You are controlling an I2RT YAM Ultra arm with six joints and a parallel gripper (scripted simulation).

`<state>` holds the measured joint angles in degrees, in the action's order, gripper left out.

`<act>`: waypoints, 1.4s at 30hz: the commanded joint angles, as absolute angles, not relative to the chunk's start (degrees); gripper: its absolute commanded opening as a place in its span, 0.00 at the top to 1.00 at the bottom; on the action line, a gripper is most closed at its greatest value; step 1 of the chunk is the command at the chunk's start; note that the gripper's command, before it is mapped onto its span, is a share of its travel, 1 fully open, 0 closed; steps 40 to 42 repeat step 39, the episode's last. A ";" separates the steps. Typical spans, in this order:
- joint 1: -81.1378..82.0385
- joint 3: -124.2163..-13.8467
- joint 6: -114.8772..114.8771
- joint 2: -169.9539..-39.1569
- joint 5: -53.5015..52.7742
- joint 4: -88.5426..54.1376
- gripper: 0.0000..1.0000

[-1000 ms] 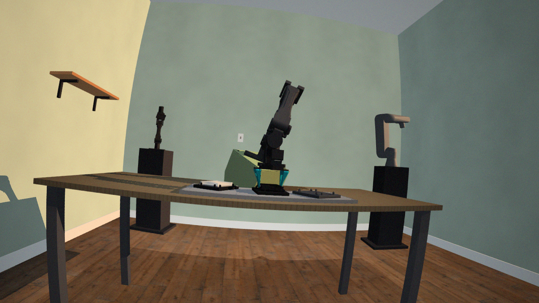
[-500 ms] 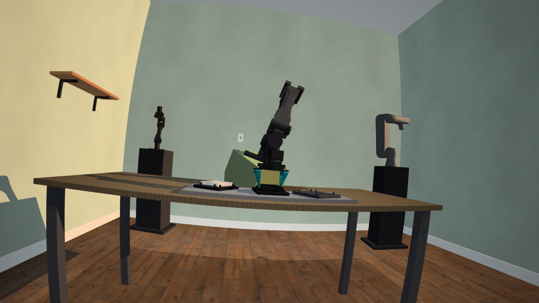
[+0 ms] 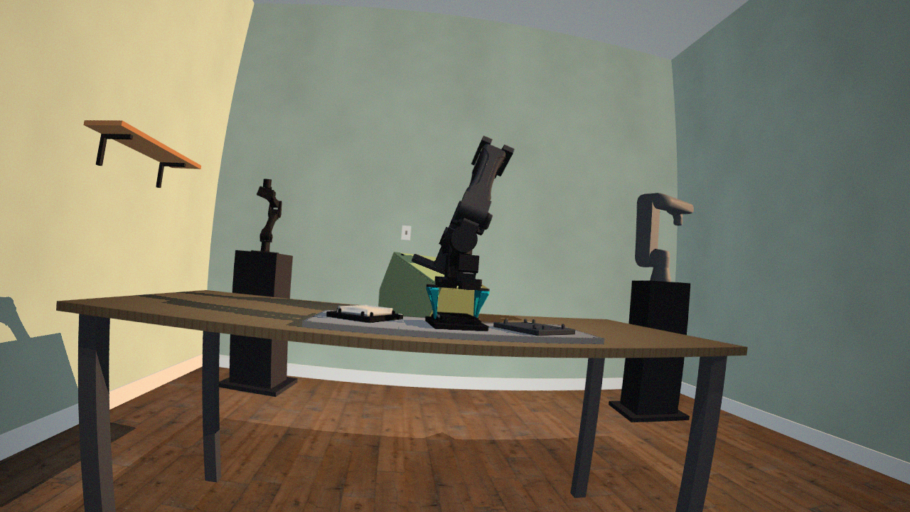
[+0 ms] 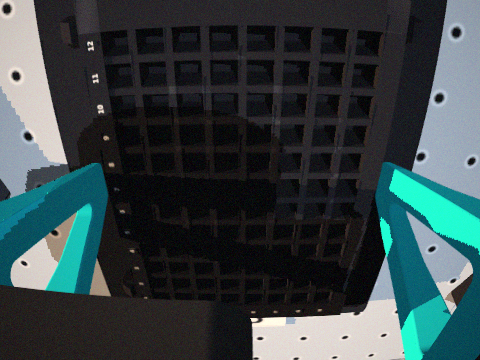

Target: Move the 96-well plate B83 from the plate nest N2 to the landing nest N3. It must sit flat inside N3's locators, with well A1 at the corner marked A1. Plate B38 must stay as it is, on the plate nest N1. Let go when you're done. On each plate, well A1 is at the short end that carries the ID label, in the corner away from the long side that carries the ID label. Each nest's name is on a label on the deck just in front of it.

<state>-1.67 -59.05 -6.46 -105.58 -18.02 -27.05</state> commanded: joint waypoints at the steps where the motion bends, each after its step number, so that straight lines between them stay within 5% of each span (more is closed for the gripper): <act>1: -1.78 -59.18 -6.42 -105.21 -17.98 -26.93 0.00; 42: -3.57 -60.71 -8.24 -100.39 -18.48 -33.84 0.00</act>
